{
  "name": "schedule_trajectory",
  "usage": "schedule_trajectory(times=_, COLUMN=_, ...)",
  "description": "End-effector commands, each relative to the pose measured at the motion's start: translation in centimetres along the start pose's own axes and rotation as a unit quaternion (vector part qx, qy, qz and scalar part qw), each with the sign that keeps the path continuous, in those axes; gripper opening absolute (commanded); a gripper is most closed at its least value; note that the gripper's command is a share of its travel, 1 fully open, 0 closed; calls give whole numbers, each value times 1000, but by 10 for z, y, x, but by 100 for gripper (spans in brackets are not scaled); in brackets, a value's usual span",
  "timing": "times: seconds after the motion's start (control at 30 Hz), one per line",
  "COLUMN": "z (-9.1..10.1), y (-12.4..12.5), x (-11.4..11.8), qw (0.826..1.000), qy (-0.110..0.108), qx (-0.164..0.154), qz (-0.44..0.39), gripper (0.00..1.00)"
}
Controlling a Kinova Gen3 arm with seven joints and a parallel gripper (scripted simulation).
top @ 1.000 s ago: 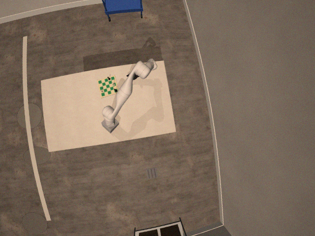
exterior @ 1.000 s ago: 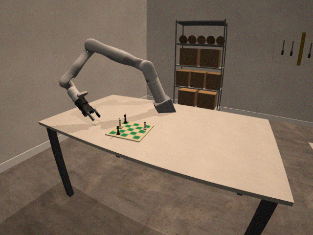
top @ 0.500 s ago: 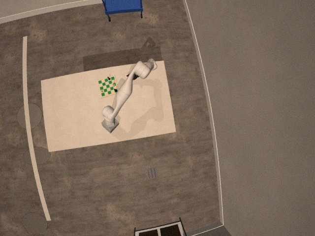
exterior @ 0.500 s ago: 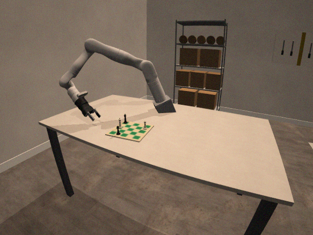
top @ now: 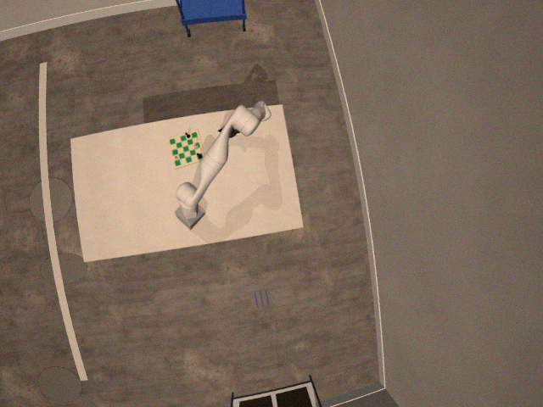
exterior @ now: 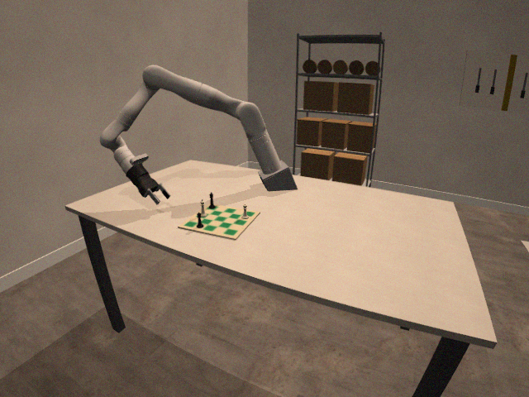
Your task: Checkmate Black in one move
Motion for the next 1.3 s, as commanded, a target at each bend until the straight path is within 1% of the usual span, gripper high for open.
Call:
schedule_trajectory(times=0.0, z=1, y=0, x=0, qw=1000, qy=0, qx=-1, qz=1, gripper=100)
schedule_trajectory(times=0.47, z=1, y=1, x=1, qw=1000, qy=0, qx=0, qz=1, gripper=100)
schedule_trajectory(times=0.6, z=4, y=4, x=1, qw=1000, qy=2, qx=2, qz=2, gripper=100)
schedule_trajectory(times=0.7, z=14, y=15, x=2, qw=1000, qy=2, qx=2, qz=2, gripper=100)
schedule_trajectory(times=0.93, z=46, y=51, x=4, qw=1000, qy=2, qx=2, qz=2, gripper=100)
schedule_trajectory(times=1.0, z=46, y=51, x=4, qw=1000, qy=2, qx=2, qz=2, gripper=100)
schedule_trajectory(times=1.13, z=57, y=63, x=5, qw=1000, qy=2, qx=2, qz=2, gripper=100)
schedule_trajectory(times=1.27, z=60, y=66, x=5, qw=1000, qy=2, qx=2, qz=2, gripper=100)
Point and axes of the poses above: the point where the finger pads meet when closed, its own z axis back along the fingers, its own x axis across the jaws, y = z × x, the point moved 5 cm from there along z, back along the fingers, and after that the axes turned 8 degrees about z, right-handed, at the moved point
